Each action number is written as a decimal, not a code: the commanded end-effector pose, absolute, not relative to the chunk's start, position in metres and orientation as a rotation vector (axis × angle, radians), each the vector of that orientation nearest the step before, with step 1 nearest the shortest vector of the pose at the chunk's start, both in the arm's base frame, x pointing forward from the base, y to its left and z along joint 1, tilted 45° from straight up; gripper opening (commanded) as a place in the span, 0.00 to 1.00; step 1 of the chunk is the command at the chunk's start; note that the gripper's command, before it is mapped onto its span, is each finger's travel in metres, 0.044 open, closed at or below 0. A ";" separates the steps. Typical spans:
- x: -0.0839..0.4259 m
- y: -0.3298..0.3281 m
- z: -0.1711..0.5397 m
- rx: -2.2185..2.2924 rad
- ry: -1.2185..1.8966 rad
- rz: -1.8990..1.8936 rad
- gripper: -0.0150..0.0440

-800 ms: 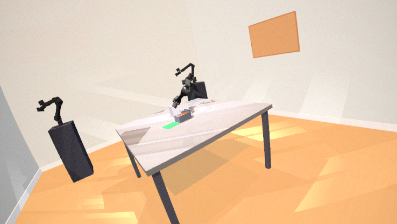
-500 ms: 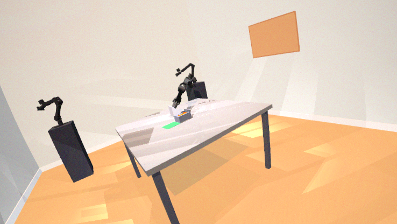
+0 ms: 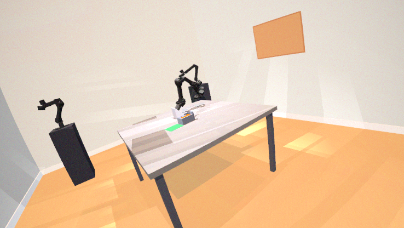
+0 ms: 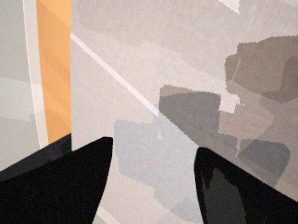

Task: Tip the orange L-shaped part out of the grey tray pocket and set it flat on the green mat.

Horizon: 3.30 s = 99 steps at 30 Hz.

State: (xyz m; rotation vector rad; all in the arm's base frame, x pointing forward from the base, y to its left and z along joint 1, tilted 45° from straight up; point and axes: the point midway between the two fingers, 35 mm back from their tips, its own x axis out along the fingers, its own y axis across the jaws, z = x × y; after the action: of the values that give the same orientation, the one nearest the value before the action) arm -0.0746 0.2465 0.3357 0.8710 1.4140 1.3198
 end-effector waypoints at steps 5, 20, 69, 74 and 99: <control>0.010 0.280 0.290 0.631 1.158 1.095 0.56; 0.177 0.231 0.196 0.183 1.145 0.664 0.56; 0.264 -0.006 0.043 0.516 1.372 0.673 0.56; 0.264 -0.005 0.042 0.516 1.372 0.673 0.56; 0.266 0.020 0.018 0.517 1.371 0.674 0.56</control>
State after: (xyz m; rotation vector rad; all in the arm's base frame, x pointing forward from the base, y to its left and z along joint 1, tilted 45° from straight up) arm 0.2675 0.0187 0.0207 0.5098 1.3670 0.6796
